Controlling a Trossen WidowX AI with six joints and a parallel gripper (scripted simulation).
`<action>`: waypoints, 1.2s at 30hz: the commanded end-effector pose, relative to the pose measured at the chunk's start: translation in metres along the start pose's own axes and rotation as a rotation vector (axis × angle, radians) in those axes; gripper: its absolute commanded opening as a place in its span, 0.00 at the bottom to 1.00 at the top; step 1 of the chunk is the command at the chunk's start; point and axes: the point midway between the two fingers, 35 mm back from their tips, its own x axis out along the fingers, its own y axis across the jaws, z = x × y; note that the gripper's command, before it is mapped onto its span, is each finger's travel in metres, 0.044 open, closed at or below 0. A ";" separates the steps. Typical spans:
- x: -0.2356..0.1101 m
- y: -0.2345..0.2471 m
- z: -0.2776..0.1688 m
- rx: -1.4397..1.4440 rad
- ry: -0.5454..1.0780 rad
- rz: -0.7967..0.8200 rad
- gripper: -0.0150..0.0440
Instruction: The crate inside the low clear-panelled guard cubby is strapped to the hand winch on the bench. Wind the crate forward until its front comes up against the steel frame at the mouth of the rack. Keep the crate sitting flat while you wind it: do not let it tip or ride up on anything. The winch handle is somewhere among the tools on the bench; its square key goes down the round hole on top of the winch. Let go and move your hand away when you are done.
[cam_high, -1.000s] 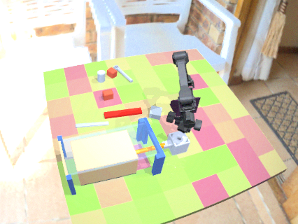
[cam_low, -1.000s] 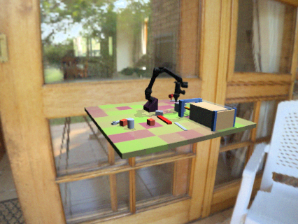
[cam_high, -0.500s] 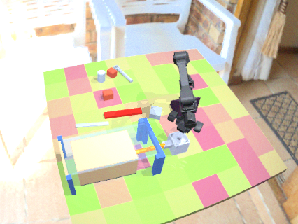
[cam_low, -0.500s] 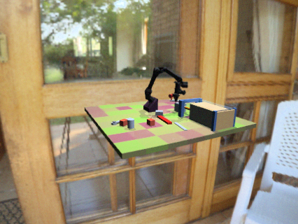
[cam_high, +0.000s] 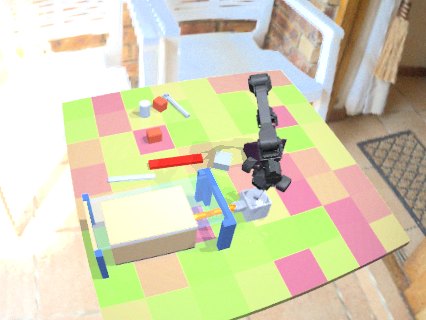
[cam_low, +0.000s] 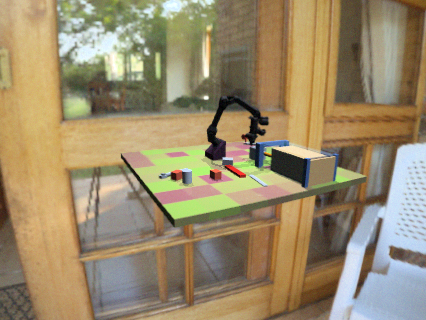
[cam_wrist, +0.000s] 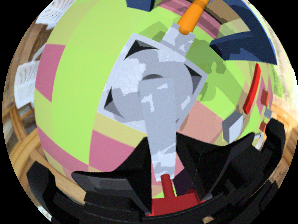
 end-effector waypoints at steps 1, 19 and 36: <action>0.001 0.003 0.001 0.067 -0.001 0.004 0.25; 0.008 0.007 0.002 0.148 -0.004 0.009 0.25; 0.014 0.006 0.002 0.148 -0.004 0.009 0.25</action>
